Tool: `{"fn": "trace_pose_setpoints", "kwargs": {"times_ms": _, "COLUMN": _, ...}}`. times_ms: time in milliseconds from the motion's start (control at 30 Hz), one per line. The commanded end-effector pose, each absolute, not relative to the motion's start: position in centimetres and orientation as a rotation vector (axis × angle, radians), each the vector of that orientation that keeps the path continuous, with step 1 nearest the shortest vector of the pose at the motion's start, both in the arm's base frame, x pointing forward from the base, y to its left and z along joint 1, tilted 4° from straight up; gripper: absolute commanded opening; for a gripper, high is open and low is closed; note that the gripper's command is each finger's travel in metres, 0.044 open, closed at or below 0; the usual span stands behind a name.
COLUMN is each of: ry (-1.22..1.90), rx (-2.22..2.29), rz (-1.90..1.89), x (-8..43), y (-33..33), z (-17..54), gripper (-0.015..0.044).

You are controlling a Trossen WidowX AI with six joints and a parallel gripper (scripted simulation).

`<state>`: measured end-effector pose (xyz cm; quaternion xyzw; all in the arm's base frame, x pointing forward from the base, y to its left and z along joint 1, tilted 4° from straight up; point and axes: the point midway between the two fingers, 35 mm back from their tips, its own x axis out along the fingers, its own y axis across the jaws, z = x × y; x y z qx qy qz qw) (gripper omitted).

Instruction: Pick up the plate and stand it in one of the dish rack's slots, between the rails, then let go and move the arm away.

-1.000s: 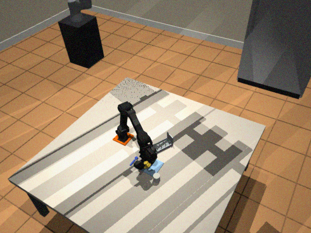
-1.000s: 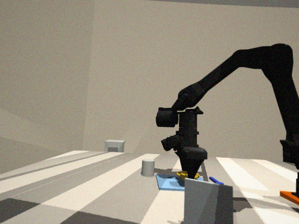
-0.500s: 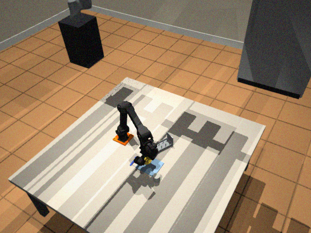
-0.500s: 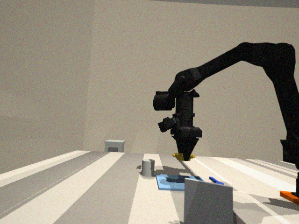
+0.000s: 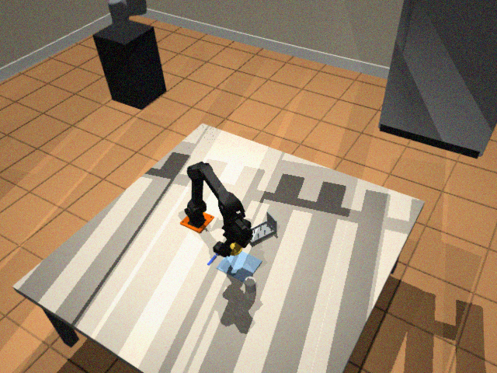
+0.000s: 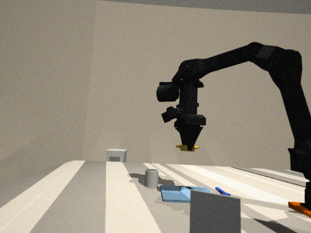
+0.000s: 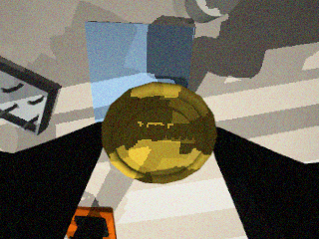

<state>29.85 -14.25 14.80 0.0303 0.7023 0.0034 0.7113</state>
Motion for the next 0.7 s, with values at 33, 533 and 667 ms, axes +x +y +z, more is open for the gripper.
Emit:
{"fn": "trace_pose_setpoints", "kwargs": {"times_ms": 33, "ry": 1.553, "rx": 0.059, "rz": 0.009, "x": 29.9, "y": -14.4, "z": 16.7, "gripper": 0.0}}
{"fn": "trace_pose_setpoints", "kwargs": {"times_ms": 533, "ry": 1.548, "rx": 0.04, "rz": 0.024, "x": 29.7, "y": -14.3, "z": 20.2, "gripper": 0.0}}
{"fn": "trace_pose_setpoints", "kwargs": {"times_ms": 667, "ry": 1.543, "rx": -0.064, "rz": 0.127, "x": 29.7, "y": -13.6, "z": 20.3, "gripper": 0.0}}
